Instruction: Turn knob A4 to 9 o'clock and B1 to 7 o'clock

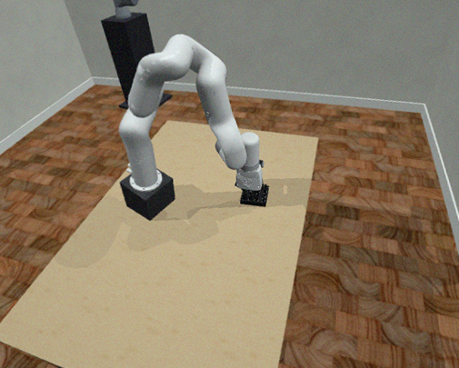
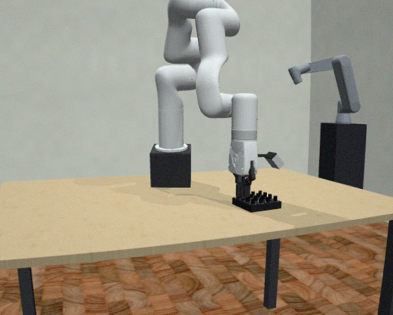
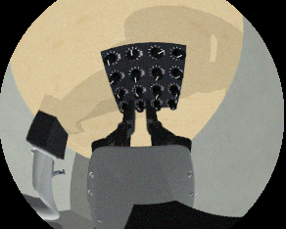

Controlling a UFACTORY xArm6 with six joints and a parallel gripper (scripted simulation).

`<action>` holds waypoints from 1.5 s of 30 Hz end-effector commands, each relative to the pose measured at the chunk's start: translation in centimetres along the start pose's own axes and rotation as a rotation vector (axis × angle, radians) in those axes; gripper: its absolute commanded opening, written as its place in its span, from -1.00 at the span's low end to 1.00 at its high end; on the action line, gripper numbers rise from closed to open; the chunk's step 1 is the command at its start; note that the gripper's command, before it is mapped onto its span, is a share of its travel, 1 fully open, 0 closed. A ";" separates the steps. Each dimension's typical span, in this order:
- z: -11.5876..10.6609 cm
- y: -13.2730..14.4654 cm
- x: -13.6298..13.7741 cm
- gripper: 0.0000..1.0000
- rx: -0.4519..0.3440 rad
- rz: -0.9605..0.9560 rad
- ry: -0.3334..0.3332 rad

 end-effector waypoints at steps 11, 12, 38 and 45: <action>-0.1 0.0 0.1 -0.61 0.001 0.000 0.003; -0.1 0.0 0.1 -0.61 0.001 0.000 0.003; -0.1 0.0 0.1 -0.84 0.001 0.000 0.003; -0.1 0.0 0.1 -0.84 0.001 0.000 0.003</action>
Point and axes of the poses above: the point where the finger pads meet when closed, its own z axis out along the fingers, its own x axis across the jaws, y = z × x, the point moved 3 cm from there along -z, back along the fingers, and after that the axes turned 10 degrees about z, right-handed, at the moved point
